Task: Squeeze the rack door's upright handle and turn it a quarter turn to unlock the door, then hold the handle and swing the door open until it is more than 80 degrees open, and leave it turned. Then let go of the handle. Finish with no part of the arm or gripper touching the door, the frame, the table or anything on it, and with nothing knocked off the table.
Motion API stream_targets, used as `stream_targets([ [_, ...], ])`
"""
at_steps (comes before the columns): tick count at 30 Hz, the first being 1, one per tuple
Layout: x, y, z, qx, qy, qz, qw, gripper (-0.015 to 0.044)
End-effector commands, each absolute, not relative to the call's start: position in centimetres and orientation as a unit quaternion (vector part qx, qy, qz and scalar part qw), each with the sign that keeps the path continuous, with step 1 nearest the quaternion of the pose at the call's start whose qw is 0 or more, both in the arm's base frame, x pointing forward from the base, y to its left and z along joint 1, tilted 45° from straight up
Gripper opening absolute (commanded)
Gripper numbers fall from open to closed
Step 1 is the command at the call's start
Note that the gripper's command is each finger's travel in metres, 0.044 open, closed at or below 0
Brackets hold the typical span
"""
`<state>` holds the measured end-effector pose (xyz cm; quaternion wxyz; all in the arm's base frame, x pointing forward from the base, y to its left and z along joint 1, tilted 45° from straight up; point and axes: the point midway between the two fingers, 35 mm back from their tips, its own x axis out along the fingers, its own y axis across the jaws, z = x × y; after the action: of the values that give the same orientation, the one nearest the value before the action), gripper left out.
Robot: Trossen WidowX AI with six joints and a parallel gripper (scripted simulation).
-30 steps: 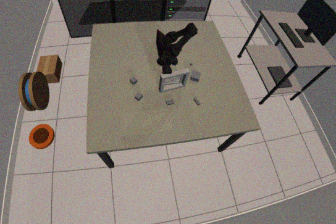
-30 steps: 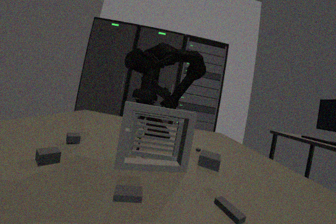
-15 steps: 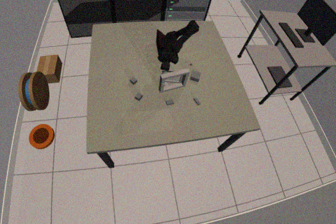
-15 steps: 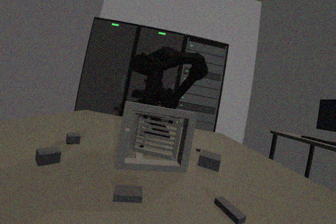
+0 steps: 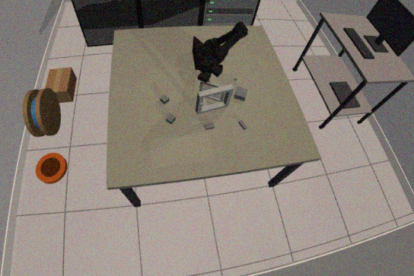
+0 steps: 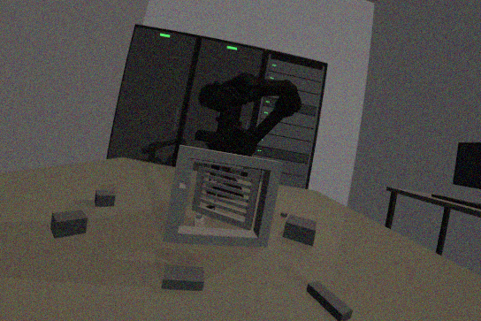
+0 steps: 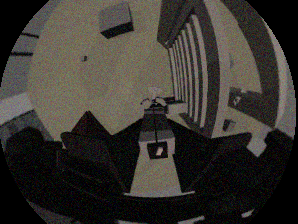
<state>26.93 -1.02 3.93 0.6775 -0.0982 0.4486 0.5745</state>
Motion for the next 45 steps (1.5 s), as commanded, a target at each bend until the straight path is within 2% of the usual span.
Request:
stream_targets([
  [1, 26.1, -0.5, 4.5, -0.070, 0.471, 0.555, 0.682, 0.0025],
  [45, 22.1, 5.6, 10.8, 0.170, 0.633, 0.362, 0.663, 0.0025],
])
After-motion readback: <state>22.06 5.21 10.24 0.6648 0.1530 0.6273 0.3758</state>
